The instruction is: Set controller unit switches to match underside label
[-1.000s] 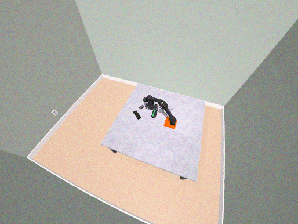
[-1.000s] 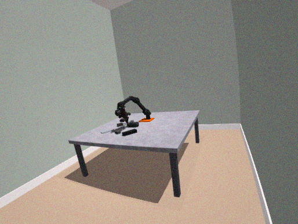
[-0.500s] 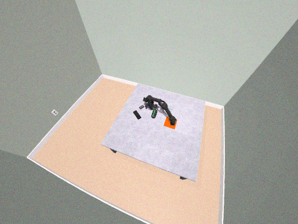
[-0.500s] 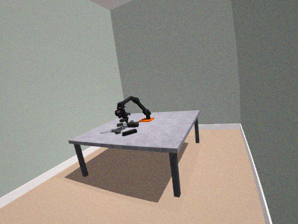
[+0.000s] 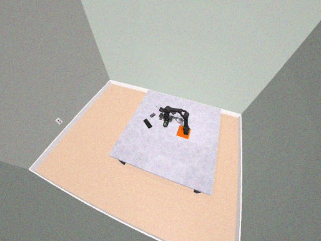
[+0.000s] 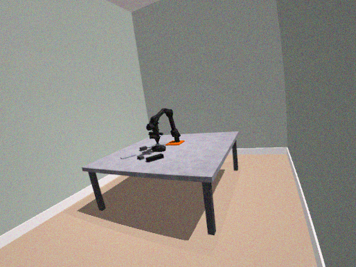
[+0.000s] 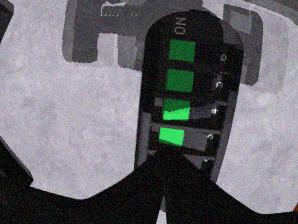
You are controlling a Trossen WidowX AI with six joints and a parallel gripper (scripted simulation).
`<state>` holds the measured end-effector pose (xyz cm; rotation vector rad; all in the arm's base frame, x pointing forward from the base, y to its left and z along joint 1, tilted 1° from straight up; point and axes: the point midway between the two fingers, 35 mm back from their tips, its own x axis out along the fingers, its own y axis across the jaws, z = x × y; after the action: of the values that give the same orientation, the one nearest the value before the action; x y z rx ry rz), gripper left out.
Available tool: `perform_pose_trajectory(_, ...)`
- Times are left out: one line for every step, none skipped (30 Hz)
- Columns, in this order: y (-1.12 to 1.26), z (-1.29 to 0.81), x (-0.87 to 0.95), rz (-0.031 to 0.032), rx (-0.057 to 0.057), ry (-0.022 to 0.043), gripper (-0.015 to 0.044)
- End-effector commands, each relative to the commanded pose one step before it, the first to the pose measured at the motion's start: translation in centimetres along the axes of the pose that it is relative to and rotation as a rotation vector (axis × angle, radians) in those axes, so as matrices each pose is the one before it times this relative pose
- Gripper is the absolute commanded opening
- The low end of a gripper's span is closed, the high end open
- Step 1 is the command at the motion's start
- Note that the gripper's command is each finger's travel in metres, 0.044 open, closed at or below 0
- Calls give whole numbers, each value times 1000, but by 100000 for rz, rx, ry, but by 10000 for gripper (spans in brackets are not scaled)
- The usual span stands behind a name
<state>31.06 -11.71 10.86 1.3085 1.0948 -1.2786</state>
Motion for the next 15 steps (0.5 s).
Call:
perform_pose_trajectory(-2040, -1457, 348, 6814, 520, 927, 0)
perform_pose_trajectory(-528, -338, 78, 1998, -122, 144, 0)
perform_pose_trajectory(-540, -334, 92, 1996, -130, 162, 0)
perform_pose_trajectory(-551, -330, 106, 1995, -138, 180, 0)
perform_pose_trajectory(-561, -325, 119, 1993, -145, 199, 0)
perform_pose_trajectory(-572, -321, 132, 1991, -153, 217, 0)
perform_pose_trajectory(-581, -316, 145, 1989, -160, 235, 0)
perform_pose_trajectory(-582, -320, 157, 1992, 11, 228, 0)
perform_pose_trajectory(-590, -315, 169, 1991, 61, 245, 0)
perform_pose_trajectory(-495, -260, 149, 1658, 119, 214, 0)
perform_pose_trajectory(-300, -153, 92, 994, 82, 136, 0)
perform_pose_trajectory(-101, -51, 31, 331, 27, 47, 0)
perform_pose_trajectory(0, 0, 0, 0, 0, 0, 0)
perform_pose_trajectory(0, 0, 0, 0, 0, 0, 0)
perform_pose_trajectory(6, -8, -15, 0, 0, 1, 0)
